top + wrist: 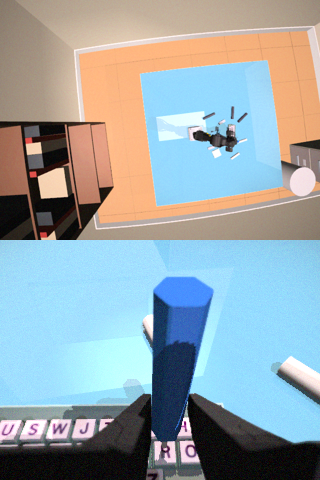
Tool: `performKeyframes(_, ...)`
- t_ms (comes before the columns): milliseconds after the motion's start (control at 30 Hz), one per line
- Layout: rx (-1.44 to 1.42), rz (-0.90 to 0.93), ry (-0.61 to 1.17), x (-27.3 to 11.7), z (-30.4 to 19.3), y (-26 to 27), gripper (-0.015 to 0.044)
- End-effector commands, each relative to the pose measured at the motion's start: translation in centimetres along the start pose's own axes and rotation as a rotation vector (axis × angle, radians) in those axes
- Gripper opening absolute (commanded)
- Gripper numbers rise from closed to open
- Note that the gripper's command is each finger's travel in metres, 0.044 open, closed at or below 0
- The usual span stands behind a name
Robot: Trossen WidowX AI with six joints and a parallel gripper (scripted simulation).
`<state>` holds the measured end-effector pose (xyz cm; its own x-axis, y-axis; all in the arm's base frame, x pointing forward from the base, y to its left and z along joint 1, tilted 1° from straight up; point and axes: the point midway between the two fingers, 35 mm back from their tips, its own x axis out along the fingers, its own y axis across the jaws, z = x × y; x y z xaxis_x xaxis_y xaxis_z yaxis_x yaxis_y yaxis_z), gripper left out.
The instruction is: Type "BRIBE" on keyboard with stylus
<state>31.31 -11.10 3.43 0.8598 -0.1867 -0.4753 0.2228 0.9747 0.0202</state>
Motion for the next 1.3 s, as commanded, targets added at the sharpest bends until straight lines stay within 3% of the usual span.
performKeyframes(0,-0.002,-0.003,0.003,0.1,-0.2,0.0,0.0081)
performKeyframes(900,-0.002,-0.003,0.003,0.3,-0.6,0.0,0.0081)
performKeyframes(1267,-0.002,-0.003,0.002,-0.7,1.4,-0.1,0.0081)
